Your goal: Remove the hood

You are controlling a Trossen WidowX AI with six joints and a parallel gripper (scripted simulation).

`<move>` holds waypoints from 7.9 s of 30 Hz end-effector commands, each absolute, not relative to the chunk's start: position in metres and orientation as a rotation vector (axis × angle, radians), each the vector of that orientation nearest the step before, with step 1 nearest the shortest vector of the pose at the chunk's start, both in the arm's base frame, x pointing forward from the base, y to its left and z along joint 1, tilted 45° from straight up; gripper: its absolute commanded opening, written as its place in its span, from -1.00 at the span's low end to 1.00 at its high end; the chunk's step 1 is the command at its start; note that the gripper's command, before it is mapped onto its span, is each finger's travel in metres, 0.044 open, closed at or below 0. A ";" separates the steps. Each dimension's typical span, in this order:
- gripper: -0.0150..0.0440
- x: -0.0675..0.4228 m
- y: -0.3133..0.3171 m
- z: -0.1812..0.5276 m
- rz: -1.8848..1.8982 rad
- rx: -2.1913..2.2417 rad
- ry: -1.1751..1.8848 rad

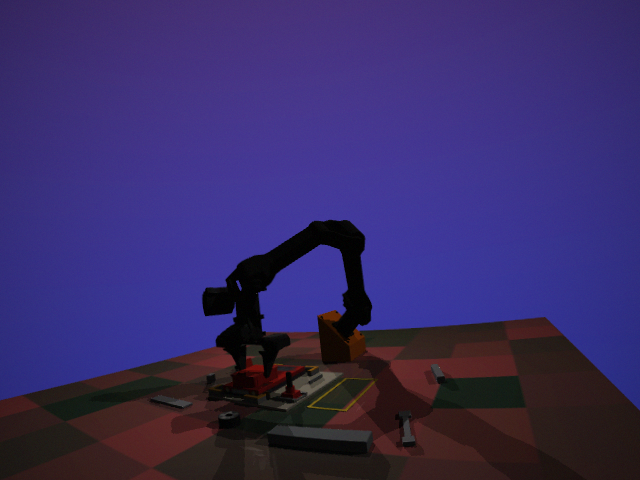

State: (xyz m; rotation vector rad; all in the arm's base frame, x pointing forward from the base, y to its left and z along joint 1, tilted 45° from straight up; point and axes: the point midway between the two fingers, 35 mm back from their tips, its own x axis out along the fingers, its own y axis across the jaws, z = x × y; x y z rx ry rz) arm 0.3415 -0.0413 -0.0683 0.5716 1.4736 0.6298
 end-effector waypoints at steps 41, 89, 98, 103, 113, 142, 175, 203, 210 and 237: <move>-0.49 0.342 -0.057 -0.052 0.629 0.570 1.474; -0.49 0.333 0.008 0.085 0.616 0.571 1.476; -0.49 0.317 0.040 0.115 0.625 0.574 1.476; -0.49 0.305 0.056 0.130 0.632 0.578 1.476; -0.49 0.302 0.063 0.132 0.634 0.578 1.476; -0.49 0.304 0.080 0.114 0.632 0.577 1.476; -0.49 0.303 0.099 0.095 0.633 0.578 1.475; -0.49 0.301 0.116 0.080 0.637 0.581 1.474; -0.49 0.301 0.116 0.079 0.637 0.581 1.474; -0.49 0.301 0.126 0.070 0.637 0.581 1.474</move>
